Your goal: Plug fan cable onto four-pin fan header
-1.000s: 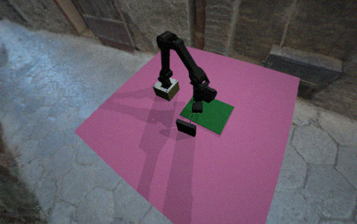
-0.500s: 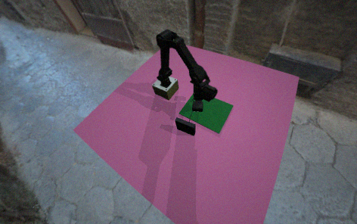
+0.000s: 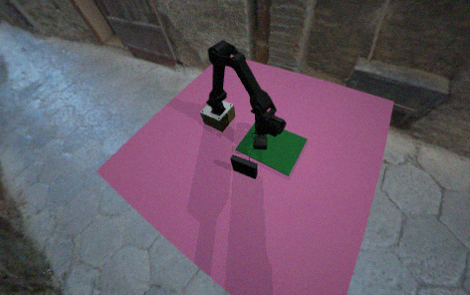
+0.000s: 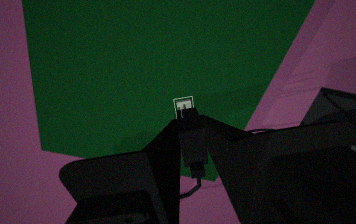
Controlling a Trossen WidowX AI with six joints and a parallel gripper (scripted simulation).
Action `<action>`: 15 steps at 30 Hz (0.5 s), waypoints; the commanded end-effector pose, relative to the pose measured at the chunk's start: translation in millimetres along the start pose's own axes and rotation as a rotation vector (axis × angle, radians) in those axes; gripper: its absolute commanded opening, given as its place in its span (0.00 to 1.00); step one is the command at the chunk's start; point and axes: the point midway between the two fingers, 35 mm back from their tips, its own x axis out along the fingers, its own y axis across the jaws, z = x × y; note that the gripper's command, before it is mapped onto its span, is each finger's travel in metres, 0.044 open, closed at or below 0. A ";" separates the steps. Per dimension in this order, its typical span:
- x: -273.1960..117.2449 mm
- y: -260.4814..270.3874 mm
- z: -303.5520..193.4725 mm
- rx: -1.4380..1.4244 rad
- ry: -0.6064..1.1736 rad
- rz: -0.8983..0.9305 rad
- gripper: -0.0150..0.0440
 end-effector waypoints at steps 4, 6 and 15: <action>1.0 0.4 0.0 0.003 -0.001 0.002 0.25; 1.0 0.4 0.0 0.003 -0.001 0.002 0.25; 2.6 0.4 0.0 0.004 -0.001 0.002 0.25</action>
